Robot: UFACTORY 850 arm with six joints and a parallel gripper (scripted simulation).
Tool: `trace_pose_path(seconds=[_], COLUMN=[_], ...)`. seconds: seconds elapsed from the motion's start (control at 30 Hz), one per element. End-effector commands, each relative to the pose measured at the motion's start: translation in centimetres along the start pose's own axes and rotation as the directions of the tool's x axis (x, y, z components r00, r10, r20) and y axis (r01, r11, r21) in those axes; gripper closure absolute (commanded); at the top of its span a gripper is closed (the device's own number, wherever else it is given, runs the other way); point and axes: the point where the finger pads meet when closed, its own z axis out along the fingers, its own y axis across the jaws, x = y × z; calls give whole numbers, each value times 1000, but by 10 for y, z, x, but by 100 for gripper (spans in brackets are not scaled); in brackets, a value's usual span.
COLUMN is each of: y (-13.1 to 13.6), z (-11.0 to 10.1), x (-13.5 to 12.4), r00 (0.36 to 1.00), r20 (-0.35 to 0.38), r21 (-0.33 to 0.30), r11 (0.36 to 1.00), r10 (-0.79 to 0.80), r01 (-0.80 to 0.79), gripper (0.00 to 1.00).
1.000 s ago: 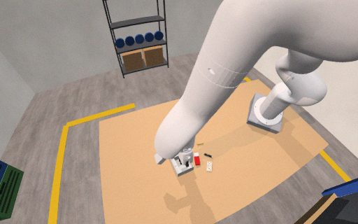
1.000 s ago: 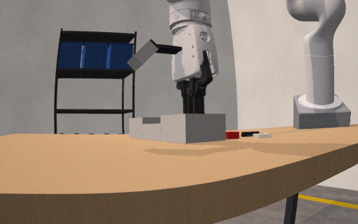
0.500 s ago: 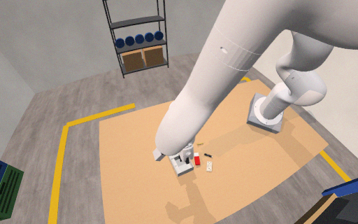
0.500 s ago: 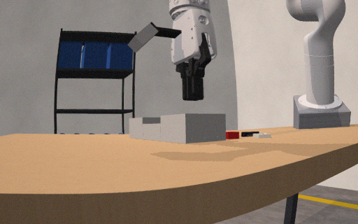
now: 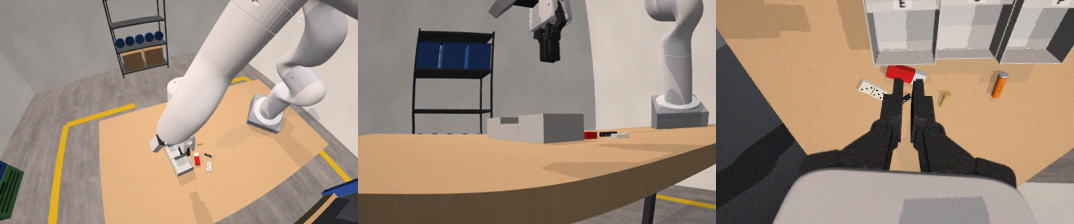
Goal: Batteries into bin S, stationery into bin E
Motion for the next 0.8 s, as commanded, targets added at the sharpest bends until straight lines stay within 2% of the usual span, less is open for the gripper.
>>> trace_pose_path(seconds=[0.0, 0.07, 0.43, 0.47, 0.77], y=[-1, -1, -1, -1, -3], z=[-38, -54, -54, -48, 2], x=[1, 1, 1, -5, -61], r00=[1000, 1000, 1000, 999, 923], r20=[2, 2, 2, 2, 5], r21=[-2, -2, -2, -2, -3], r11=[1000, 1000, 1000, 999, 923], r10=[0, 0, 0, 50, 384], r01=[0, 0, 0, -50, -384], gripper=[93, 93, 93, 77, 77])
